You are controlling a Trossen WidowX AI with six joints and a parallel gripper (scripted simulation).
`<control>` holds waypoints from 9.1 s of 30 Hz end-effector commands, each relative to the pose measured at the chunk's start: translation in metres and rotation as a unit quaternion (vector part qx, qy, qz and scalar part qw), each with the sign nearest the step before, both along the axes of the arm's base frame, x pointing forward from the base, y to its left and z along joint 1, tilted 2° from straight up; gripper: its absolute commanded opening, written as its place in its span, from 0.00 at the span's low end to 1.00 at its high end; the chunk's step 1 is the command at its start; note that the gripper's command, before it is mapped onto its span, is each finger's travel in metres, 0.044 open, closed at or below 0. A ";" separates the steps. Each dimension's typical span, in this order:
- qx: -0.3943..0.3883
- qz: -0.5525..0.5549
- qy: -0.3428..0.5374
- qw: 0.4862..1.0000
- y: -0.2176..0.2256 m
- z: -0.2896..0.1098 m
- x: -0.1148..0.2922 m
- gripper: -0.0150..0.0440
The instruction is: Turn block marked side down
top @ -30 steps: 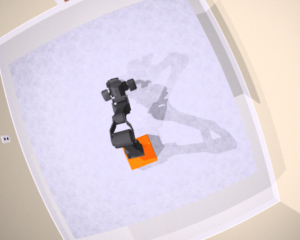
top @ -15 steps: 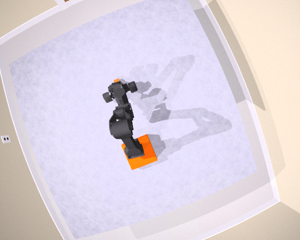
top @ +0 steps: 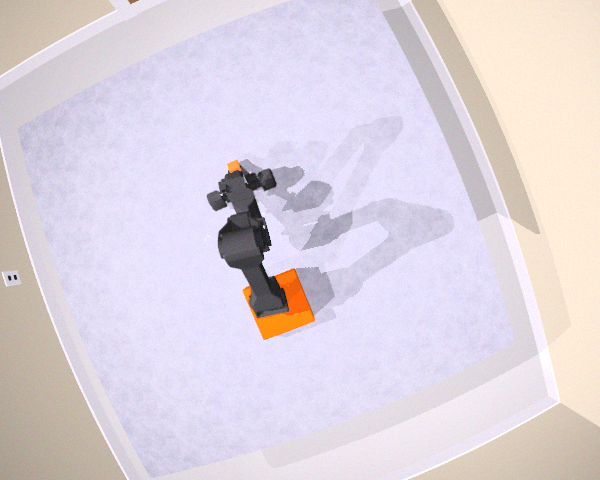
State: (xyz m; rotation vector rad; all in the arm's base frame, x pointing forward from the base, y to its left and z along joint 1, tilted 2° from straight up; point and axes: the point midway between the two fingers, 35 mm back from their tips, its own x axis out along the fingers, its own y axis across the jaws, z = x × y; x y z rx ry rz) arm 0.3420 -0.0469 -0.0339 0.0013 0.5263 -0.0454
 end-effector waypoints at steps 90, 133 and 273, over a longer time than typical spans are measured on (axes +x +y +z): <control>0.012 -0.001 0.230 0.973 0.002 0.065 -0.019 1.00; 0.024 -0.003 0.500 0.866 -0.001 0.055 0.020 1.00; 0.007 -0.001 0.038 0.999 -0.003 -0.007 0.017 0.25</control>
